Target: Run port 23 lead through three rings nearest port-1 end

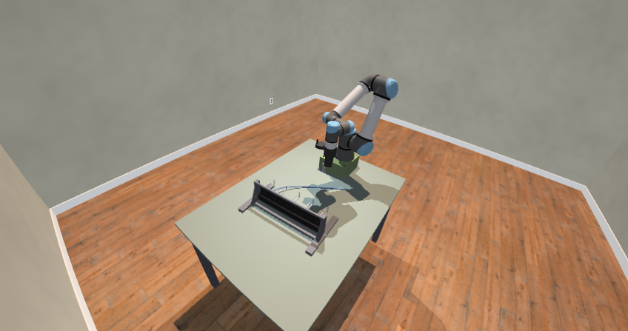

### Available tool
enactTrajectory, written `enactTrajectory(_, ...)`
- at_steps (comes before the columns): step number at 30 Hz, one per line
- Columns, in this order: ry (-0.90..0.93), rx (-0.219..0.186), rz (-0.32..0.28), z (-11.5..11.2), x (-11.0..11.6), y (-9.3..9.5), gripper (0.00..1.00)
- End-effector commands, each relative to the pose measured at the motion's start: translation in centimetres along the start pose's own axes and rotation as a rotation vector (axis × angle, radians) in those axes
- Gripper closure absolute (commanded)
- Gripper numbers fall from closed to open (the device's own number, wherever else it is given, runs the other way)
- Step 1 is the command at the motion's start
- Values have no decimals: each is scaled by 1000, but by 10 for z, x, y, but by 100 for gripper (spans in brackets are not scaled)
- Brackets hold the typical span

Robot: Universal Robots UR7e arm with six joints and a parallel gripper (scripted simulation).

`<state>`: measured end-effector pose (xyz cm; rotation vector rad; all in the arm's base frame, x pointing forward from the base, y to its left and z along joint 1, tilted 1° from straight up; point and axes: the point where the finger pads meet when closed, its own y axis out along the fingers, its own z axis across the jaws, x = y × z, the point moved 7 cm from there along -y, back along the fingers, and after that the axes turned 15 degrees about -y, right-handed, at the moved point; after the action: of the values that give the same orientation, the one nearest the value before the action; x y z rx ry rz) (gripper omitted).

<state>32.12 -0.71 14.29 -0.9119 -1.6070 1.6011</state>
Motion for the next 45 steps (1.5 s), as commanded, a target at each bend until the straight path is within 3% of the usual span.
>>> enactTrajectory(1, -168, 1, 0, 3, 8, 1, 100)
enactTrajectory(8, -228, 1, 0, 5, 12, 1, 100)
enactTrajectory(9, -228, 1, 0, 5, 12, 1, 33)
enactTrajectory(45, -228, 1, 0, 5, 12, 1, 33)
